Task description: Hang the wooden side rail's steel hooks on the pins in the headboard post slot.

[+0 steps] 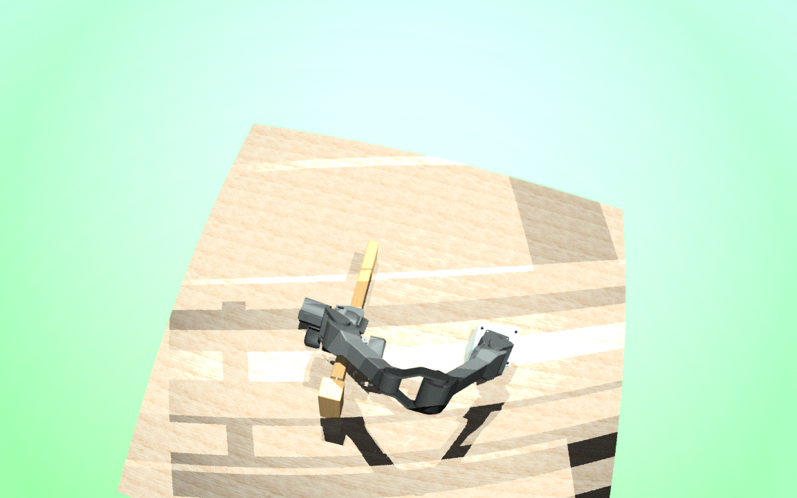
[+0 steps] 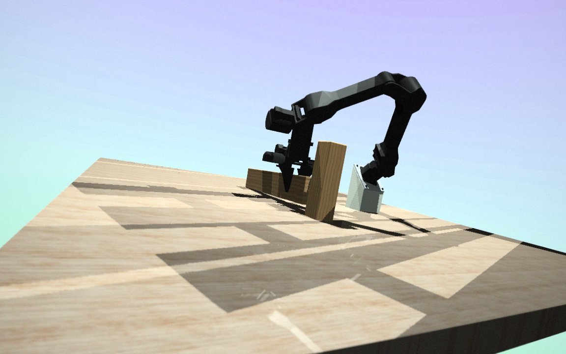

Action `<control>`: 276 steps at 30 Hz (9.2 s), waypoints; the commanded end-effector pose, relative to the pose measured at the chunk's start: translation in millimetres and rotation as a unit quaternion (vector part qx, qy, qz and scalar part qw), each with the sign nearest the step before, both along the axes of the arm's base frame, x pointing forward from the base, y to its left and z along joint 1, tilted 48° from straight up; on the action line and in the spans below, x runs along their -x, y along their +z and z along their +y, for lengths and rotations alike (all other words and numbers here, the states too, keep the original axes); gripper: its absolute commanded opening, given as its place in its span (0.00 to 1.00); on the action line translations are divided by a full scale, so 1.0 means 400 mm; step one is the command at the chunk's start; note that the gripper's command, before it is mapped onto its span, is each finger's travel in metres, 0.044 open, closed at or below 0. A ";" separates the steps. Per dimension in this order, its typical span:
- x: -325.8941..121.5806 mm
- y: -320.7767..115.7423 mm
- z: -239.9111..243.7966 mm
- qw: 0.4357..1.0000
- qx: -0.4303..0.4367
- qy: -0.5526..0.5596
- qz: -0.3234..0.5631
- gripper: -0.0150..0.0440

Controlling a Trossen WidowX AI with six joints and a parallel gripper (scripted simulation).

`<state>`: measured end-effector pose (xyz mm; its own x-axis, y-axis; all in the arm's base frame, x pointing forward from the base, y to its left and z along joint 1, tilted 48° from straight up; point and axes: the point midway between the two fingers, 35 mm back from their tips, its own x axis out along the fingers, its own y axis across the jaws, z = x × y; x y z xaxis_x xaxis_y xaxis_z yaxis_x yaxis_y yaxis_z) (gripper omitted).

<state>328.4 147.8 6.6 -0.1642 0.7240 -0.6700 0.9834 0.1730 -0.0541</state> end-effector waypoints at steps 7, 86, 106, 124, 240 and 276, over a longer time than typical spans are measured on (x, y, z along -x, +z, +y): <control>-0.004 0.006 -0.001 1.000 0.000 -0.004 0.000 0.25; -0.002 0.023 0.013 1.000 0.000 -0.004 0.000 0.25; -0.003 0.026 0.018 1.000 0.000 -0.004 0.000 0.25; 0.001 0.030 0.021 1.000 0.000 -0.004 0.000 0.25; 0.001 0.054 0.041 1.000 -0.001 -0.004 0.000 0.25; 0.002 0.061 0.048 1.000 -0.001 -0.004 0.000 0.25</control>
